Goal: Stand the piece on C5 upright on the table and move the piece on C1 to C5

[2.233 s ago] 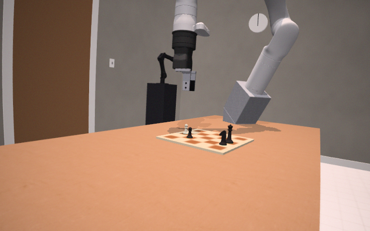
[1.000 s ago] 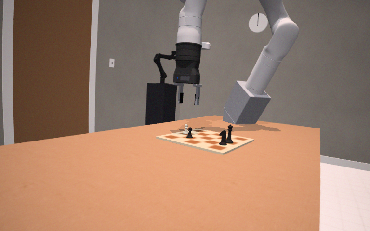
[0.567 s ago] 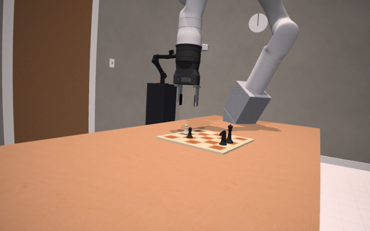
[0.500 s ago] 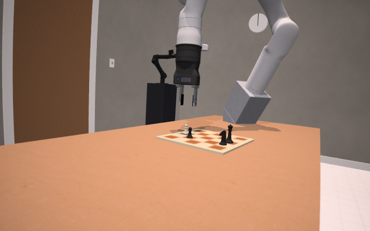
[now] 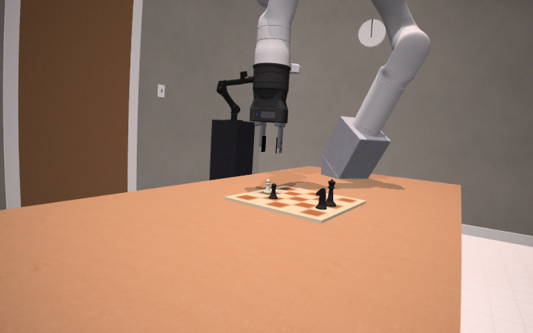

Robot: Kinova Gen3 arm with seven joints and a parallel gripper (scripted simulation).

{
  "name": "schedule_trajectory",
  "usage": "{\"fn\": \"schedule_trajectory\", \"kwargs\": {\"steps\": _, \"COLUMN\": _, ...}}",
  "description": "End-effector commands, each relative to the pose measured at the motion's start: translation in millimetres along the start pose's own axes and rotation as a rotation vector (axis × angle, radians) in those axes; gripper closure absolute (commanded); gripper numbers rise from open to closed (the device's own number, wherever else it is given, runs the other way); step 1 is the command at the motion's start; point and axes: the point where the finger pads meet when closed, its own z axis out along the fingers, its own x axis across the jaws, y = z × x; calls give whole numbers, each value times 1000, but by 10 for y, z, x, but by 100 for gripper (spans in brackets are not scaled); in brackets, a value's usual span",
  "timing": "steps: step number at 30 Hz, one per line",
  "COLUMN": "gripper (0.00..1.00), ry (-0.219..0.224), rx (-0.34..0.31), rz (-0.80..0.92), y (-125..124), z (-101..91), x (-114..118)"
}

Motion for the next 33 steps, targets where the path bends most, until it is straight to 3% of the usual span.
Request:
{"fn": "schedule_trajectory", "kwargs": {"steps": 1, "gripper": 32, "ry": -1, "rx": -1, "rz": 0, "y": 3, "z": -6, "x": -5}}
{"fn": "schedule_trajectory", "kwargs": {"steps": 33, "gripper": 32, "ry": -2, "rx": 3, "rz": 0, "y": 0, "z": 49, "x": -6}}
